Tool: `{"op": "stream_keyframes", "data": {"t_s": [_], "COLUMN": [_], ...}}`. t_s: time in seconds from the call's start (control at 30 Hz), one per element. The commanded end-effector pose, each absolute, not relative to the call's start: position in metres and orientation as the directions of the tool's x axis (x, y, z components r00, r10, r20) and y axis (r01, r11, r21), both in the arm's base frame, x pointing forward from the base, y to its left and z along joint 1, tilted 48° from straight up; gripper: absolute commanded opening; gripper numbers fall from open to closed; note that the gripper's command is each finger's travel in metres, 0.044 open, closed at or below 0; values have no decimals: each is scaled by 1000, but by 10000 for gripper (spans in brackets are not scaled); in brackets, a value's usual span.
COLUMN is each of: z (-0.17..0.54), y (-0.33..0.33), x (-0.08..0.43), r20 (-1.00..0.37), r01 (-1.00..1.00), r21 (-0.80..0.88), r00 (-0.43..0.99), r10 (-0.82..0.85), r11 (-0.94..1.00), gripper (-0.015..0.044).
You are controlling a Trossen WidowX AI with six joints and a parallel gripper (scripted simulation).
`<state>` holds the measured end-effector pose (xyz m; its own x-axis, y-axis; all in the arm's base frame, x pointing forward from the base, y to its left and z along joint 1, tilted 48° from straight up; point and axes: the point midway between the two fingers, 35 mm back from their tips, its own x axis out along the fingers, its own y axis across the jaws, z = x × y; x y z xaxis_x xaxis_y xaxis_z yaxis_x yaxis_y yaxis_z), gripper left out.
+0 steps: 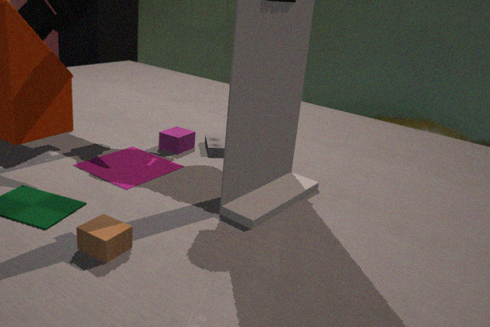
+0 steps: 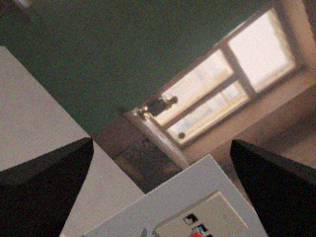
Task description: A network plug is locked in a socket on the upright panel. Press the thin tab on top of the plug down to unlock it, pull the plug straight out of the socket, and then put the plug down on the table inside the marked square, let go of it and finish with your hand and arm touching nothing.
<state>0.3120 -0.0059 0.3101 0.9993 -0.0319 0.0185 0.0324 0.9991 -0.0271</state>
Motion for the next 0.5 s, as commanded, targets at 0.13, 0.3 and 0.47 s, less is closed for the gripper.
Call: {"op": "stream_keyframes", "data": {"t_s": [0.13, 0.3, 0.47], "z": [284, 247, 210], "y": [-12, -21, -30], "x": [316, 318, 315], "r20": [-23, -82, -140], "r01": [70, 107, 120], "r21": [-123, -264, -404], "r00": [997, 988, 972], "r10": [-73, -132, -191], "r11": [990, 959, 907], "gripper": [269, 156, 156]}}
